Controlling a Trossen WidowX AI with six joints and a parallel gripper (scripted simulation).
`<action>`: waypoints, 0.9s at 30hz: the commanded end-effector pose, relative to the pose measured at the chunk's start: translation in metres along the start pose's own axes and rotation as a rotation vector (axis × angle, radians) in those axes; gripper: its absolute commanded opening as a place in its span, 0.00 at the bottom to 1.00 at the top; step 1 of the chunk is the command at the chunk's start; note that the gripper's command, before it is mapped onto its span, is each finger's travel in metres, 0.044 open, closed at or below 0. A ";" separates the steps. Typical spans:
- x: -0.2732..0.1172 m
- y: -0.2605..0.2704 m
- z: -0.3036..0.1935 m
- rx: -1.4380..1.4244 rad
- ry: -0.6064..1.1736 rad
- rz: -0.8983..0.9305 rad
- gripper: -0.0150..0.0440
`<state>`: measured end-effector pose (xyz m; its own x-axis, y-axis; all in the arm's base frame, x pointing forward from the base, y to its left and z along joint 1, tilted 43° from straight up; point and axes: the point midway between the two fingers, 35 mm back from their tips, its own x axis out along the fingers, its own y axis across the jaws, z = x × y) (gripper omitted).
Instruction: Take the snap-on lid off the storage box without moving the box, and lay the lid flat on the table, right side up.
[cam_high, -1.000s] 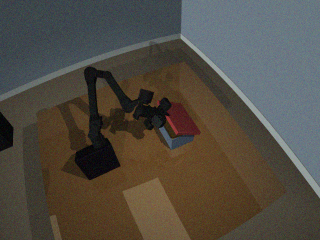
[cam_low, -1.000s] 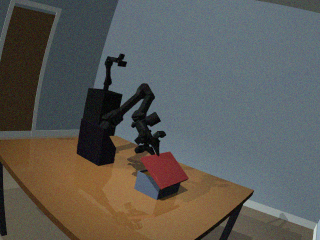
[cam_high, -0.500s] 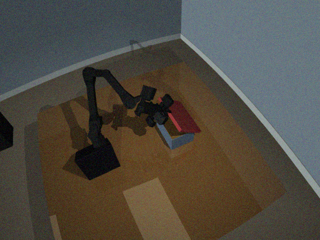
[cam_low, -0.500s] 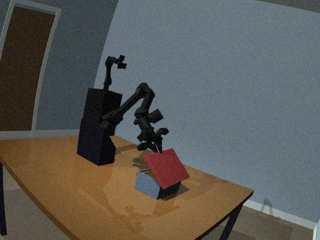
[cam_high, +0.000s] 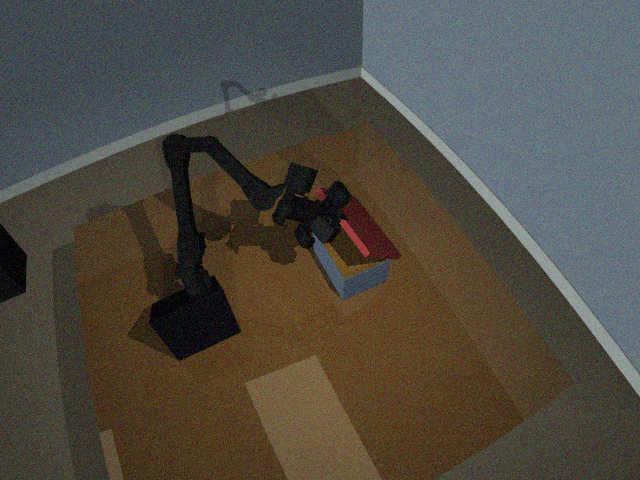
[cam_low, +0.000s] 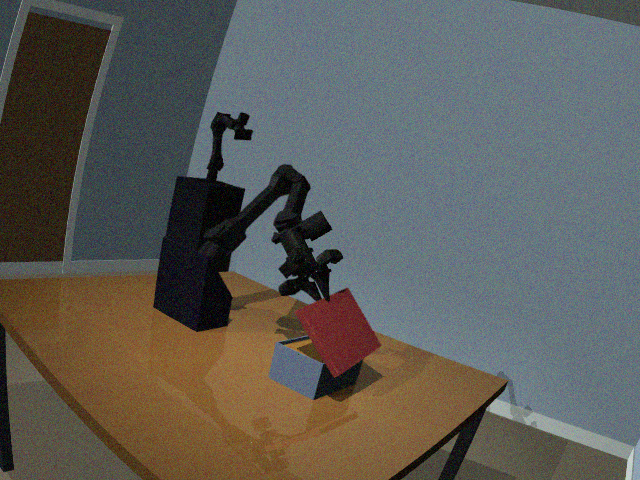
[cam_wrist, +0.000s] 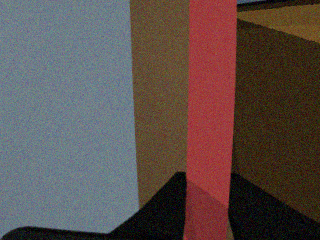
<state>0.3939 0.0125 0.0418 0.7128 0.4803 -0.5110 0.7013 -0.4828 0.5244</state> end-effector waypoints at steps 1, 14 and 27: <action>-0.006 0.011 -0.002 -0.012 0.003 0.018 0.25; -0.013 0.019 -0.002 -0.012 0.003 0.018 0.25; -0.013 0.009 -0.024 -0.011 0.004 0.017 0.25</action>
<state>0.3914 0.0172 0.0617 0.7158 0.4831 -0.5043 0.6981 -0.4779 0.5331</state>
